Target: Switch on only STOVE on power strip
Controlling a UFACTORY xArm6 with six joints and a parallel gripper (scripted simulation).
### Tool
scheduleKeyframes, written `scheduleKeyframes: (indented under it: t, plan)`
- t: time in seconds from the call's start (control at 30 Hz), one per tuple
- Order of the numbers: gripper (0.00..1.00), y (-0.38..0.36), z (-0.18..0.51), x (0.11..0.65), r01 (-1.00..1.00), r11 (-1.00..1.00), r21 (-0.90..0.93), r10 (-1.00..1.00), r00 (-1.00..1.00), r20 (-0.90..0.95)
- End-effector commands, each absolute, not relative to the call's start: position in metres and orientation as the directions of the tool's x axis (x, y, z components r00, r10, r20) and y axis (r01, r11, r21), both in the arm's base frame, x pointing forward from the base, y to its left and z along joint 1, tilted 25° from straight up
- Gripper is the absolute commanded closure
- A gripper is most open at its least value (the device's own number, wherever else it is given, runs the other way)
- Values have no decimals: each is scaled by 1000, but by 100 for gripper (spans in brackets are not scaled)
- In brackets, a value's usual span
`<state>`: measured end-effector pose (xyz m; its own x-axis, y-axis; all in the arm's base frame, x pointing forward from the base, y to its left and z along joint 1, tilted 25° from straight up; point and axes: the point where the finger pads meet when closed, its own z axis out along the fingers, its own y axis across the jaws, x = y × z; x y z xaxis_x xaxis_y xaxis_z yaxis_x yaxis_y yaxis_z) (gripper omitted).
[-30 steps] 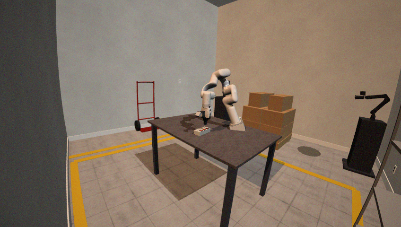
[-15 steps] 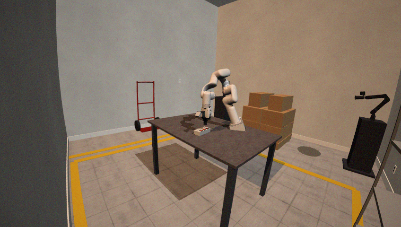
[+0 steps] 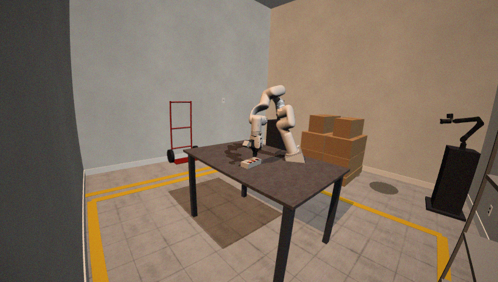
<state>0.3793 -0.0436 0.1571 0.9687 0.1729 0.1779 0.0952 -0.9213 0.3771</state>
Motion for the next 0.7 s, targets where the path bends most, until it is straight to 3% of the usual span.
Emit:
scheduleKeyframes:
  t: [0.0,0.67]
  plan:
    - [100,-45,154,382,94,-921,377,174,968,182]
    - [100,-52,135,386,94,-921,377,174,968,182]
